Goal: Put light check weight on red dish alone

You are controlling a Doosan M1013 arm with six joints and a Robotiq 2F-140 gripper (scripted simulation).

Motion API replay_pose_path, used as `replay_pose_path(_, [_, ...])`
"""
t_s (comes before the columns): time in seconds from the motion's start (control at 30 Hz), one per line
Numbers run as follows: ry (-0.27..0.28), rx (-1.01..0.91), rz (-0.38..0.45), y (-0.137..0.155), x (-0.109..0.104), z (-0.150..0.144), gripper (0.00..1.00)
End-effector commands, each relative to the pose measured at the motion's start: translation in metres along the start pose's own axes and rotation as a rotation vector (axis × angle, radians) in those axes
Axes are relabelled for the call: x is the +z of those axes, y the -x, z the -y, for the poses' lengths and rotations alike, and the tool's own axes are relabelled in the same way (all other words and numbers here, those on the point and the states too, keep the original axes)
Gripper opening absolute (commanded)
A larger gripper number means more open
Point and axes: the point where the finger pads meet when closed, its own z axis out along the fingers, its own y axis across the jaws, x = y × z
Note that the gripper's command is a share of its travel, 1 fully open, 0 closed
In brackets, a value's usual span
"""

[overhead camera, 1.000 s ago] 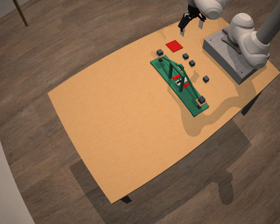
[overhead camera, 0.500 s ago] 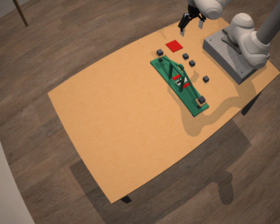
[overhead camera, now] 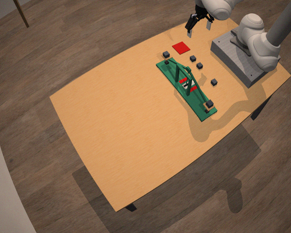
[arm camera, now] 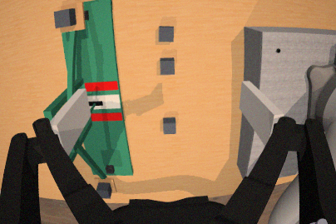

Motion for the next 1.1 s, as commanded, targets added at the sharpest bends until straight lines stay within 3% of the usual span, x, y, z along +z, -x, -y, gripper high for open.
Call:
replay_pose_path(0.0, [0.010, -0.001, 0.000, 0.002, 0.000, -0.005, 1.00])
replay_pose_path(0.6, [0.010, -0.001, 0.000, -0.001, 0.000, -0.005, 1.00])
replay_pose_path(1.07, [0.010, -0.001, 0.000, -0.047, 0.000, -0.005, 1.00])
